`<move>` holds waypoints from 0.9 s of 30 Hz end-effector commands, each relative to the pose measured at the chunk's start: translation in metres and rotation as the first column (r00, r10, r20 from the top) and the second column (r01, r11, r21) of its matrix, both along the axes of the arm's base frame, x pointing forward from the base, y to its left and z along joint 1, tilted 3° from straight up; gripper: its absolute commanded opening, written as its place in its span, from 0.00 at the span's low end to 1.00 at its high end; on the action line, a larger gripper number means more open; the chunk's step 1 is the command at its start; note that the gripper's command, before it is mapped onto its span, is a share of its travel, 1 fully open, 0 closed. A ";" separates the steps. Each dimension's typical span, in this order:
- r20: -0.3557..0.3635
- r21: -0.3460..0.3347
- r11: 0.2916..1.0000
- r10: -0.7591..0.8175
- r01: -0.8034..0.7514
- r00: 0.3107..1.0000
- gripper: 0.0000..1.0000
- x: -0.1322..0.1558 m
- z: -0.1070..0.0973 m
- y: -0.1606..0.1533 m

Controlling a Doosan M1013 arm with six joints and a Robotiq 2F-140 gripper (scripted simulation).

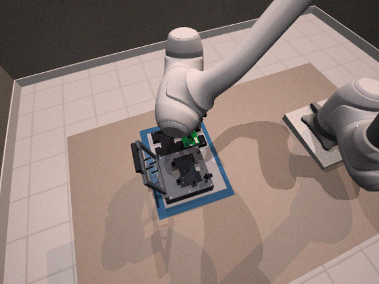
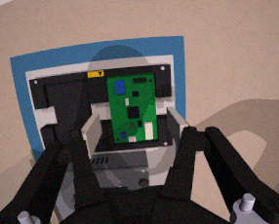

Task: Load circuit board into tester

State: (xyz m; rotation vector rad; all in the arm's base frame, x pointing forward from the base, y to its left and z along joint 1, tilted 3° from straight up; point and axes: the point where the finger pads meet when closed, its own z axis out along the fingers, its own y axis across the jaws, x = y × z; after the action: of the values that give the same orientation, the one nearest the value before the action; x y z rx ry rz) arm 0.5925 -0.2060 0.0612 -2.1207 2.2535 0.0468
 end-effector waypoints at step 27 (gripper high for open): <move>0.000 0.000 1.000 0.000 0.000 1.000 0.58 0.001 -0.022 0.001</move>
State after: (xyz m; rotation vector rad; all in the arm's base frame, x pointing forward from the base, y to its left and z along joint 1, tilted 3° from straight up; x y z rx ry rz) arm 0.5929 -0.2049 0.0440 -2.1208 2.2535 0.0469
